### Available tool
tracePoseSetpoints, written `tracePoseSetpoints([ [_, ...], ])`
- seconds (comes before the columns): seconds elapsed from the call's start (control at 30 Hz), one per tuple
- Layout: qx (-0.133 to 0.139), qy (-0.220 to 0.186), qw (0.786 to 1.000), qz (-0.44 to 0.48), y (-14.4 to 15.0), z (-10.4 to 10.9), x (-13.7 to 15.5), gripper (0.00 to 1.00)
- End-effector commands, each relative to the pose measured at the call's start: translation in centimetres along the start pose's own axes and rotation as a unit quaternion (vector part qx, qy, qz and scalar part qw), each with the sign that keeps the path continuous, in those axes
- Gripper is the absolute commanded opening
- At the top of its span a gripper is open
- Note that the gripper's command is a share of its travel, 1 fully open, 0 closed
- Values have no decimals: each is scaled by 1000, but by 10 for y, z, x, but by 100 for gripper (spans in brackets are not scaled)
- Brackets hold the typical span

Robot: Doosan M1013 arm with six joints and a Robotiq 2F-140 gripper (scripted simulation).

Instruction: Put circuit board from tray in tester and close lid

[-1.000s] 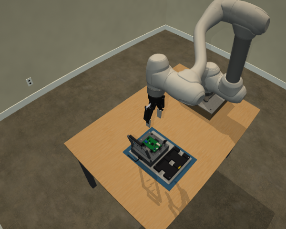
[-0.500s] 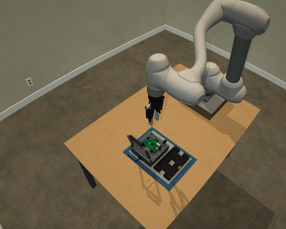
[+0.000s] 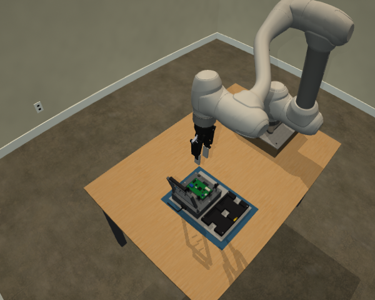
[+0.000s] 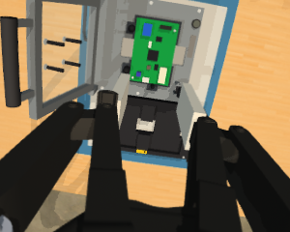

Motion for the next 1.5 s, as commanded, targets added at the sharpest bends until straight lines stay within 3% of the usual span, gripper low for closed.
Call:
tracePoseSetpoints([
  [0.0, -1, -2, 1000, -2, 0, 3, 2, 30],
  [0.53, -1, -2, 1000, -2, -11, 3, 1, 30],
  [0.83, -1, -2, 1000, -2, -42, 3, 0, 30],
  [1.3, -1, -2, 1000, -2, -122, 3, -4, 30],
  [1.47, -1, -2, 1000, -2, -134, 3, -4, 30],
])
Point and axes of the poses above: the point where the finger pads meet when closed, its own z axis back along the fingers, its own y axis across the jaws, x = y × z, the point moved 1 cm from there along z, back along the fingers, and after that the axes turned 2 degrees about z, right-handed, at the moved point
